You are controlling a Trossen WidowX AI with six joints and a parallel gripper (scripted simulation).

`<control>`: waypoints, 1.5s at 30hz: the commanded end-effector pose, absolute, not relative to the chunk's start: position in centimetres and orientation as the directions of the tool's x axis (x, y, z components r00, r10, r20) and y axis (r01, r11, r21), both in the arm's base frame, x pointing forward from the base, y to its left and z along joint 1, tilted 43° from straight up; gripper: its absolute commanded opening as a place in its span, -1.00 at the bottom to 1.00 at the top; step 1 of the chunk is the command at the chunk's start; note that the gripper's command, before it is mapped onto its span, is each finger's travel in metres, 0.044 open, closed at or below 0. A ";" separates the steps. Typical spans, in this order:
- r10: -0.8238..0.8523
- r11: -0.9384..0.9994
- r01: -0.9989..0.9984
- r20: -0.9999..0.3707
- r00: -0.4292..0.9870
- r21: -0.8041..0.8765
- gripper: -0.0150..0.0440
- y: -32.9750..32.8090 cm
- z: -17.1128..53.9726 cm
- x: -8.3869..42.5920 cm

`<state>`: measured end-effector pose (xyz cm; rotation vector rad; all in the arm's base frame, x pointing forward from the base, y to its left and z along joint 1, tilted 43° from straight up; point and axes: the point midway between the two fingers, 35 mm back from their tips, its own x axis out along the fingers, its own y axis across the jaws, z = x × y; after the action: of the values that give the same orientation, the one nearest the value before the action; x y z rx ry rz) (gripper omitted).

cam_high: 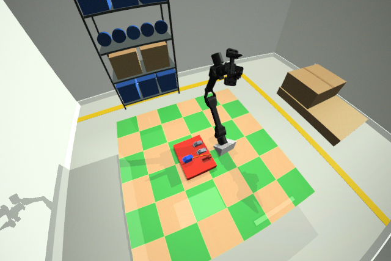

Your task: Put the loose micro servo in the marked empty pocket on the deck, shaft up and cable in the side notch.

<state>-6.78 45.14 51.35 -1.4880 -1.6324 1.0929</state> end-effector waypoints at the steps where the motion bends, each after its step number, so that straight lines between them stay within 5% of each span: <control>1: 0.990 -0.003 0.431 -0.064 -0.128 -0.903 0.95 45.2 51.3 -6.7; 19: 0.938 -0.337 0.057 -0.330 0.104 -0.940 1.00 47.7 42.5 1.3; 45: 0.645 -0.401 -0.565 -0.660 0.384 -0.721 1.00 44.9 29.9 13.3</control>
<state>11.75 45.71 31.74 -1.5037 -0.2049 1.3446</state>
